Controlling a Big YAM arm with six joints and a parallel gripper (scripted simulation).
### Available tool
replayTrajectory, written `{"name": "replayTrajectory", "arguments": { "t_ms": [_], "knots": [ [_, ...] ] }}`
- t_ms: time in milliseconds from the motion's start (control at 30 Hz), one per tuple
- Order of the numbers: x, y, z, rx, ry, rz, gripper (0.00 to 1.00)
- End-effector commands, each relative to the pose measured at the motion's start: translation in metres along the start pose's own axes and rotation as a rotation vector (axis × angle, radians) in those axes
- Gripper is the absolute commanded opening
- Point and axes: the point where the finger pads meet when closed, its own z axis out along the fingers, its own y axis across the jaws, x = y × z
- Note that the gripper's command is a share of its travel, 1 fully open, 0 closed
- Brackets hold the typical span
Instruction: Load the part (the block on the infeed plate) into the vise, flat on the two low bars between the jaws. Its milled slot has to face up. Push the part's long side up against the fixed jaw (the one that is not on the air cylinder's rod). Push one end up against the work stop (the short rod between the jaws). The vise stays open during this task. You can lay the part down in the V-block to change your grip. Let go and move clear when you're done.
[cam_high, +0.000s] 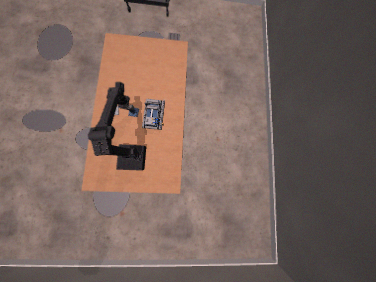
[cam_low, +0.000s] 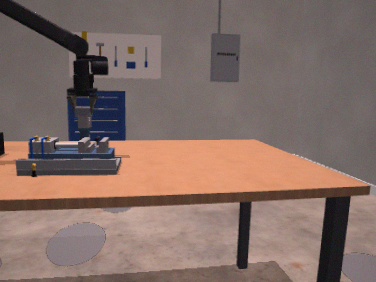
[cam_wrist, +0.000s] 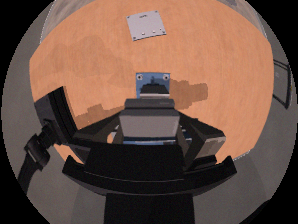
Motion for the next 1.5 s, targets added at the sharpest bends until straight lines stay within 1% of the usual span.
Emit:
{"name": "replayTrajectory", "arguments": {
  "t_ms": [0, 33, 67, 133, 200, 233, 267, 333, 367, 433, 467, 533, 633, 700, 833, 900, 933, 967, 1067, 1100, 1167, 1233, 1300, 1333, 1400, 1467],
  "knots": [
    [0.002, -0.013, -0.021, 0.064, -0.039, -0.01, 0.0],
    [0.004, -0.008, -0.016, 0.051, -0.046, -0.008, 0.0],
    [0.003, -0.009, -0.017, 0.053, -0.056, -0.008, 0.0],
    [0.001, -0.016, -0.024, 0.072, -0.08, -0.012, 0.0],
    [0.004, -0.009, -0.017, 0.054, -0.097, -0.01, 0.0],
    [0.004, -0.009, -0.017, 0.054, -0.108, -0.01, 0.0],
    [0.002, -0.014, -0.022, 0.066, -0.121, -0.013, 0.0],
    [0.002, -0.014, -0.022, 0.066, -0.121, -0.013, 0.0],
    [-0.001, -0.023, -0.031, 0.087, -0.137, -0.017, 0.0],
    [0.004, -0.009, -0.017, 0.055, -0.153, -0.011, 0.0],
    [0.004, -0.008, -0.016, 0.052, -0.164, -0.011, 0.0],
    [0.001, -0.017, -0.025, 0.074, -0.191, -0.017, 0.0],
    [0.004, -0.009, -0.017, 0.055, -0.223, -0.013, 0.0],
    [0.002, -0.015, -0.023, 0.07, -0.249, -0.018, 0.0],
    [0.004, -0.01, -0.018, 0.058, -0.295, -0.016, 0.0],
    [0.004, -0.01, -0.018, 0.058, -0.295, -0.016, 0.0],
    [-0.001, -0.026, -0.036, 0.092, -0.311, -0.026, 0.0],
    [0.001, -0.024, -0.031, 0.089, -0.322, -0.026, 0.0],
    [0.006, -0.007, -0.008, 0.033, -0.352, -0.009, 0.0],
    [0.006, -0.006, -0.006, 0.025, -0.362, -0.006, 0.0],
    [0.005, -0.017, -0.01, 0.044, -0.387, -0.013, 0.0],
    [0.006, -0.008, -0.01, 0.04, -0.409, -0.012, 0.0],
    [0.005, -0.015, -0.013, 0.044, -0.431, -0.014, 0.0],
    [0.005, -0.016, -0.01, 0.042, -0.442, -0.014, 0.0],
    [0.007, -0.006, -0.005, 0.025, -0.462, -0.007, 0.0],
    [0.007, -0.006, -0.005, 0.025, -0.462, -0.007, 0.0]
  ]
}}
